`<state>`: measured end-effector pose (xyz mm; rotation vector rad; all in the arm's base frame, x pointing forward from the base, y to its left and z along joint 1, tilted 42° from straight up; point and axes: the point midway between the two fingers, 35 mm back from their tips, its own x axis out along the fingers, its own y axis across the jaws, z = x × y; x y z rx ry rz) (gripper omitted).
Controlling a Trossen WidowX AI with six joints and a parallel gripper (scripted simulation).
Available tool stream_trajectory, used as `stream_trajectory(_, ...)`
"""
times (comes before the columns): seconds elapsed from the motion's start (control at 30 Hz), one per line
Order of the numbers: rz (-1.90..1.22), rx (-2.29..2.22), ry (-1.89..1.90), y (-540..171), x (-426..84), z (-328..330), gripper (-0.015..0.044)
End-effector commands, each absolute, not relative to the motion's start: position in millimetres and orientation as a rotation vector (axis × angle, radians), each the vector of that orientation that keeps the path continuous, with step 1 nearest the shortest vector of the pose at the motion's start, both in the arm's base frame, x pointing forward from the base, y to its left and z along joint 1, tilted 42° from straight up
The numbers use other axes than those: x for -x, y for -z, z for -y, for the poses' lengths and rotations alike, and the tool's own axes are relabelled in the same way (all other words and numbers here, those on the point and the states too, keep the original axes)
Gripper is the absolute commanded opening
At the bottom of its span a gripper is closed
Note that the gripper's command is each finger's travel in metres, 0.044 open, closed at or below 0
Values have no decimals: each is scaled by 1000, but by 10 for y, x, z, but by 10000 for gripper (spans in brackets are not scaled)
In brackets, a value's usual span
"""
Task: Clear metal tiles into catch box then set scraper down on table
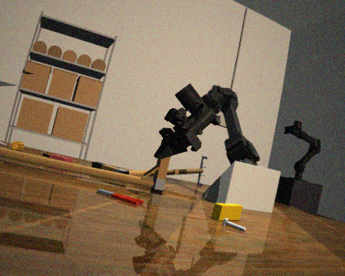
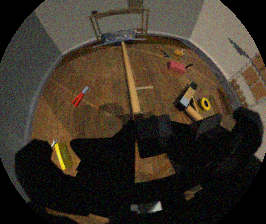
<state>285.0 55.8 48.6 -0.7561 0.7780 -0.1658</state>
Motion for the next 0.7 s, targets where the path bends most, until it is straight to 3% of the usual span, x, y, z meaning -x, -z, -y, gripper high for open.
stream_trajectory(0.0, -770, 752, 165, -520, -2922, -587, 0)
stream_trajectory(0.67, -768, 750, 166, -569, -3235, -654, 0)
